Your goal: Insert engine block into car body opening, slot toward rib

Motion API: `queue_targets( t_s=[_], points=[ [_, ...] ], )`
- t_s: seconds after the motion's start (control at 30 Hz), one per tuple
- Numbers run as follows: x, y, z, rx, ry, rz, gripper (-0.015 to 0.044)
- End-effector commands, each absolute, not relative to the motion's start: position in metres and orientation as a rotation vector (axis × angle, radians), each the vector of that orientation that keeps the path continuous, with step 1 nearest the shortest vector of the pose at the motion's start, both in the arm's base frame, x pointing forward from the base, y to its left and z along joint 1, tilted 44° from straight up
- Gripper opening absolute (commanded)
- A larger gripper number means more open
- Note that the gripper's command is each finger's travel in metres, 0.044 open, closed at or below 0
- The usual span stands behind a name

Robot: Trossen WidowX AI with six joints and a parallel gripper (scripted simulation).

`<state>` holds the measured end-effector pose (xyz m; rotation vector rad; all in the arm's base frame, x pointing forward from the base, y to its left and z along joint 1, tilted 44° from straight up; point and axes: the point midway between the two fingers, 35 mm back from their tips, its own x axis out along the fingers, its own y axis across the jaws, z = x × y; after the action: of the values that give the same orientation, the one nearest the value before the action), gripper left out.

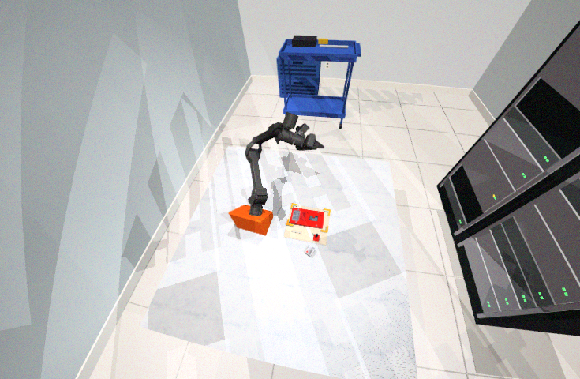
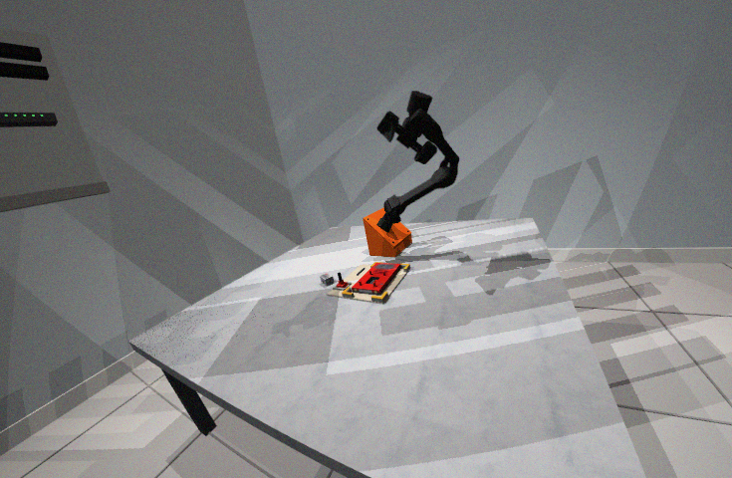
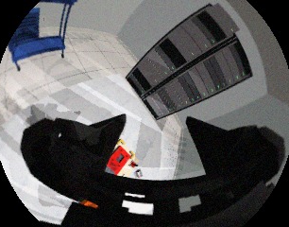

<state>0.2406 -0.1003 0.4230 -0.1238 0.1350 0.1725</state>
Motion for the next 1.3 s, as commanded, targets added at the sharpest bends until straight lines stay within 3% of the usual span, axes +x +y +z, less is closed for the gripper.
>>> queue_targets(
  t_s=[0.0, 1.27],
  points=[
    [0.252, -0.118, 0.406, -0.014, 0.19, 0.146, 0.044],
    [0.324, -0.203, 0.235, 1.054, 0.691, -0.103, 0.044]
  ],
)
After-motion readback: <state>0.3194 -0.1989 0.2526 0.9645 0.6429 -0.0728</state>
